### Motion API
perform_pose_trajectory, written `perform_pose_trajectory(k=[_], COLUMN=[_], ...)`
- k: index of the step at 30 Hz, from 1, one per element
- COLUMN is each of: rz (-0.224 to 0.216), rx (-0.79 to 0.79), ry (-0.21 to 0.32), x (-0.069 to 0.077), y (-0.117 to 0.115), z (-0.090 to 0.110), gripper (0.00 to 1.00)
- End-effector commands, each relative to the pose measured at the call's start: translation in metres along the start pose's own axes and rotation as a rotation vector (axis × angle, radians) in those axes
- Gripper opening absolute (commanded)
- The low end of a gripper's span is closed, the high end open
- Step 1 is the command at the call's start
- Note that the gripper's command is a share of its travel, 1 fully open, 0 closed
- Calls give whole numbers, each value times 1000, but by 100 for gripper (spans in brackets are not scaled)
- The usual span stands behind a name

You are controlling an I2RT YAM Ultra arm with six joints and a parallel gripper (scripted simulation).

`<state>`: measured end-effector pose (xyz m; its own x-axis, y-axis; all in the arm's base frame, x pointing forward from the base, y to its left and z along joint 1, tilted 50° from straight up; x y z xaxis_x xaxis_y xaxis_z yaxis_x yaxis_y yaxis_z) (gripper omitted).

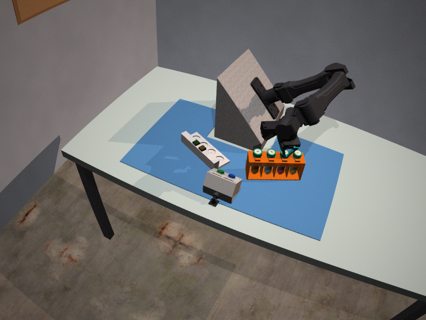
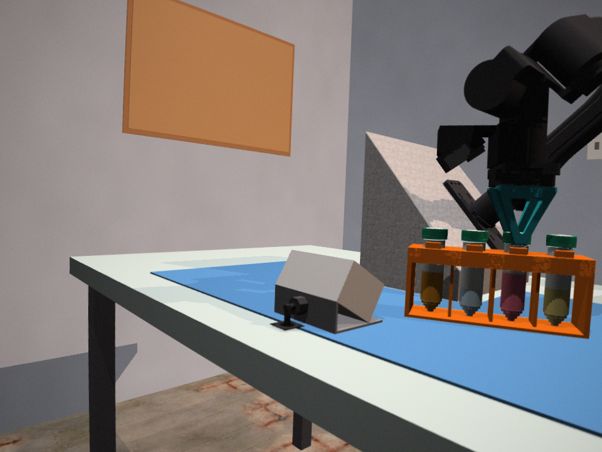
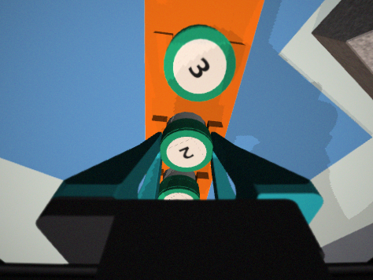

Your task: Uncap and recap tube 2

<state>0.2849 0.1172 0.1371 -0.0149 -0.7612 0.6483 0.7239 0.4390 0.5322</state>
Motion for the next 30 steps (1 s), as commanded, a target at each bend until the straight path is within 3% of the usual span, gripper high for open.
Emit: perform_pose_trajectory(k=[1,12,14,30], rz=[-10,-6,-6,0], rx=[240,790,790,1540], ry=[-13,-16,-16,-18], x=[2,2,2,3], y=[3,3,3,3], z=[-2,-3,-3,-2], gripper=[0,0,0,0])
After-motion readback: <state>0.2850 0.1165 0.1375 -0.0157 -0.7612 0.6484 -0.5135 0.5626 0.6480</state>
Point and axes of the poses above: the point where the finger pads meet when closed, its own x axis back along the fingers, its own y axis across the jaws, z = x × y, the point moved 1 cm from there along x, back along the fingers, and after that the axes turned 11 degrees about x, right-handed, at the moved point
